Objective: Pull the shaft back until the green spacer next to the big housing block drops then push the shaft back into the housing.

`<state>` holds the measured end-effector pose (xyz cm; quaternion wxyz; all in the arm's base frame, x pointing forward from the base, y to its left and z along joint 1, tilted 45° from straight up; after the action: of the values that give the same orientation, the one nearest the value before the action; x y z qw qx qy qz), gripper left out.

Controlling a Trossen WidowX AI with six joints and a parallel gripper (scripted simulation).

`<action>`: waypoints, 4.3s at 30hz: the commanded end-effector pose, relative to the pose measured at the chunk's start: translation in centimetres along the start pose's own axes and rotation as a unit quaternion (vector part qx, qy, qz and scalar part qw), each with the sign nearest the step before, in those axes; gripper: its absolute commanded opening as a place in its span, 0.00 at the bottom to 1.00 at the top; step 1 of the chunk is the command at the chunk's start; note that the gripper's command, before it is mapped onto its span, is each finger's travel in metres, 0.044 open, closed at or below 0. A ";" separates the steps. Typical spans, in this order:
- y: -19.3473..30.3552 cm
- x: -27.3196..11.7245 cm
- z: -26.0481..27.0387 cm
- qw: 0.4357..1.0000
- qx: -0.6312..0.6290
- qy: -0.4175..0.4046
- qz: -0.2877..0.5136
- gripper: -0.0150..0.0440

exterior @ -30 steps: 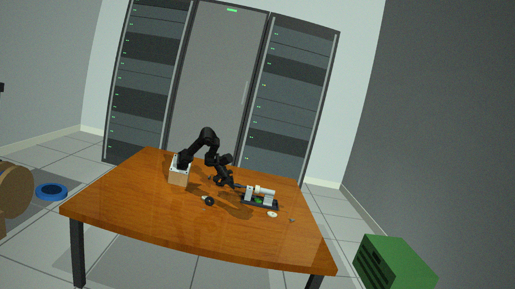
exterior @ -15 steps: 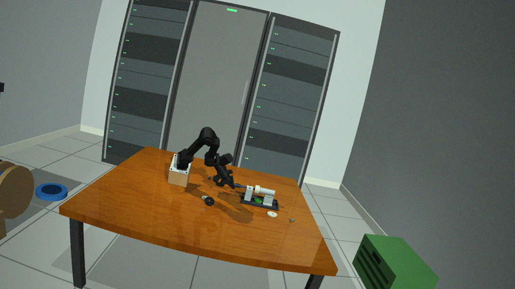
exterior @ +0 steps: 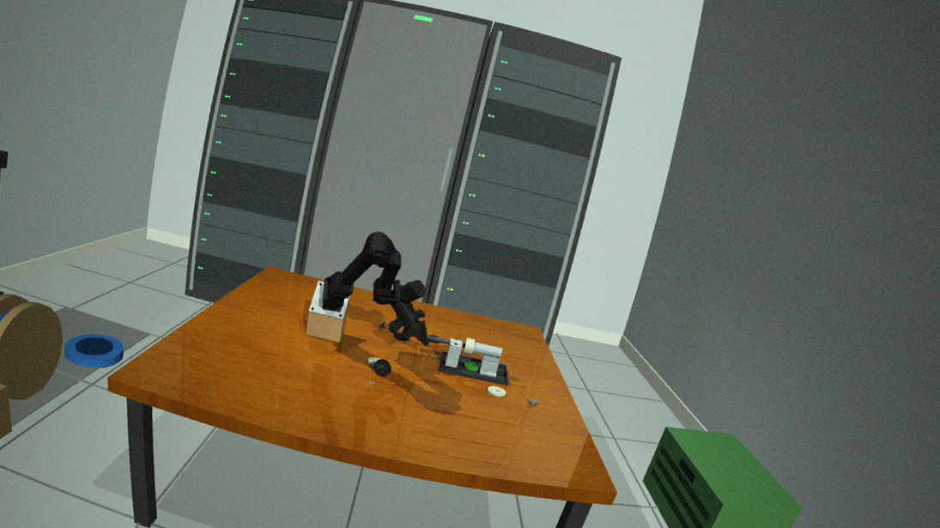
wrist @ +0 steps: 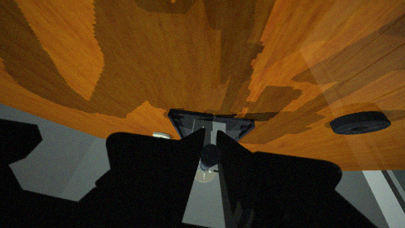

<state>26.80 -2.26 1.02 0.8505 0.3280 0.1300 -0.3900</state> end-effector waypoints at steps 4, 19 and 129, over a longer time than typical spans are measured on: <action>0.3 0.2 0.1 1.000 0.002 -0.001 0.004 0.25; 0.5 0.3 0.1 1.000 0.002 -0.001 0.004 0.25; 1.8 1.6 0.3 1.000 0.002 -0.001 0.004 0.25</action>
<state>28.72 -2.50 1.12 0.8504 0.3284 0.1304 -0.3899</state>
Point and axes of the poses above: the point midway between the two fingers, 35 mm back from their tips, its own x axis out along the fingers, its own z axis across the jaws, y = z × x, the point moved 7 cm from there along -x, back along the fingers, and after that the axes turned 6 degrees about -x, right-handed, at the moved point
